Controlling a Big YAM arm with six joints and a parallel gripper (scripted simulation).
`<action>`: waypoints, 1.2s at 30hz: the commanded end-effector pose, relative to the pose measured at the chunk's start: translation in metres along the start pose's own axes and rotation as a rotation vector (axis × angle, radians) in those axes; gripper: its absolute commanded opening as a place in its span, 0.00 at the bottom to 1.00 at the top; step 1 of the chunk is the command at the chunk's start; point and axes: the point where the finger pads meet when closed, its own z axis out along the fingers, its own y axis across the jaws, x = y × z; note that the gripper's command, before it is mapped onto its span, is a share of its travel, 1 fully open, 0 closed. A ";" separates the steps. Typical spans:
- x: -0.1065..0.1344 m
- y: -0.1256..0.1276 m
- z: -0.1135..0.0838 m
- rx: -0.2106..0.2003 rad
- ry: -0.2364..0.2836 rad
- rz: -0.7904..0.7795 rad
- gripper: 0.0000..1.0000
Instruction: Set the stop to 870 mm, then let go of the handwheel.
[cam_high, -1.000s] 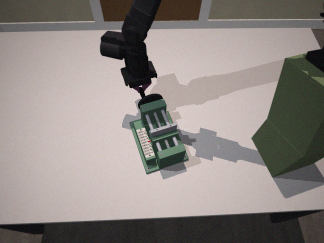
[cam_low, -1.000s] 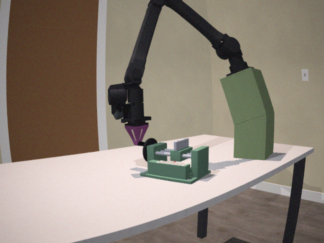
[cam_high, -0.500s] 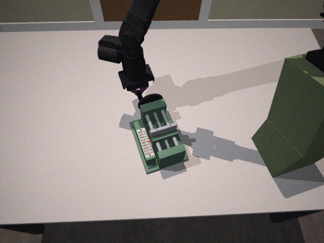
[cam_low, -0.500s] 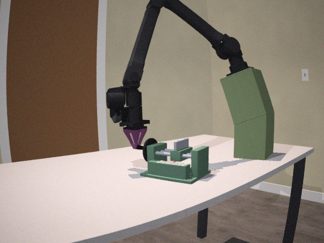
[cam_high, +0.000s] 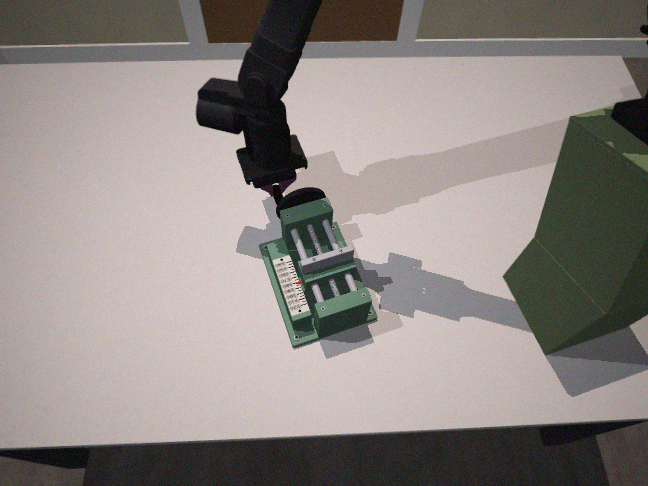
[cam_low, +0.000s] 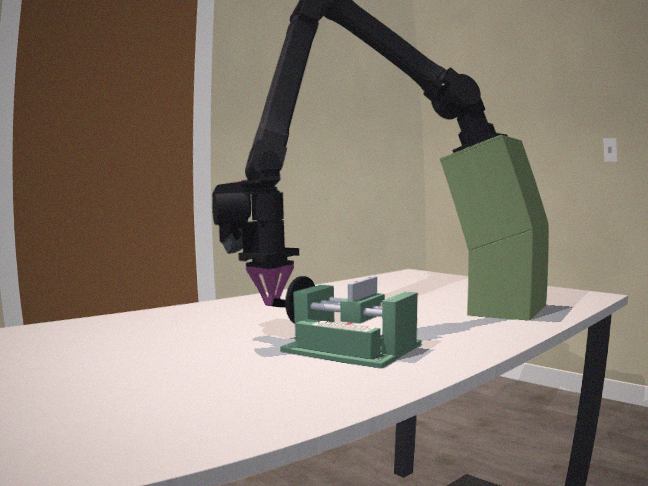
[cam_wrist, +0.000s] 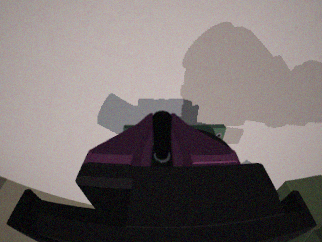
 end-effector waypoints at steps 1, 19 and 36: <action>-0.012 0.013 0.012 -0.034 -0.014 0.008 0.06; -0.012 0.004 0.028 -0.032 -0.014 0.008 0.06; -0.003 -0.014 0.035 -0.015 -0.002 0.002 0.06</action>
